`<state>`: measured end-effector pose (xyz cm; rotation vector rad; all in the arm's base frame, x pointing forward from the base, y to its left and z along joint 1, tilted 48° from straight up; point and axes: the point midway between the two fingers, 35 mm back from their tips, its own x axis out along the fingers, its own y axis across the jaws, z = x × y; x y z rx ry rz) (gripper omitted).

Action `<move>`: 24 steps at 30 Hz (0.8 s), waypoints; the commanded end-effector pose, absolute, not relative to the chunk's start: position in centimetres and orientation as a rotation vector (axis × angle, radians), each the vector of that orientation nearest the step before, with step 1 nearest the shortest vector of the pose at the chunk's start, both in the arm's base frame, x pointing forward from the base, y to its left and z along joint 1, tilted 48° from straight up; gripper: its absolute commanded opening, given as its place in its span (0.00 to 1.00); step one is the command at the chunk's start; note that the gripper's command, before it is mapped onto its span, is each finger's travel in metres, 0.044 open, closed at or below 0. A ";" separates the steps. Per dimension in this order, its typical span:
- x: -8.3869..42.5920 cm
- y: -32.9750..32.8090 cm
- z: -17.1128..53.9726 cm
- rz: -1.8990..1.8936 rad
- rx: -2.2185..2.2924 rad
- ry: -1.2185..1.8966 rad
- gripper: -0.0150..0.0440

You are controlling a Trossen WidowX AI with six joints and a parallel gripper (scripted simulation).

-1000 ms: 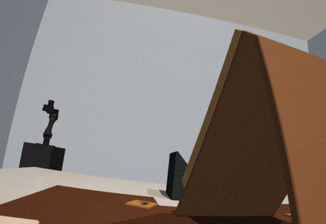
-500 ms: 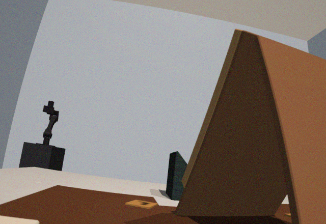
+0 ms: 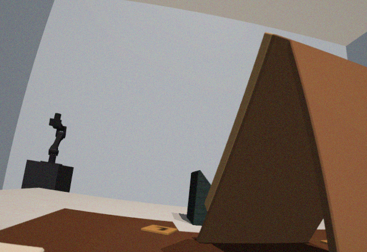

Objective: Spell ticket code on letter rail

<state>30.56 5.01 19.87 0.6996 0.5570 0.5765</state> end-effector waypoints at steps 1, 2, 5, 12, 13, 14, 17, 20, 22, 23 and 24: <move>30.6 4.8 19.4 0.578 0.700 0.559 0.25; 30.6 4.8 19.4 0.578 0.700 0.559 0.25; 30.7 4.6 19.2 0.578 0.700 0.559 0.25; 30.8 4.3 18.8 0.578 0.699 0.559 0.25; 30.8 4.3 18.8 0.578 0.699 0.559 0.25; 30.8 4.3 18.7 0.578 0.699 0.559 0.25; 30.8 4.3 18.7 0.578 0.699 0.559 0.25; 30.9 4.3 18.9 0.575 0.700 0.557 0.30; 30.9 4.3 18.9 0.575 0.700 0.557 0.39; 30.9 4.3 18.9 0.575 0.700 0.557 0.43; 30.9 4.3 18.9 0.575 0.700 0.557 0.48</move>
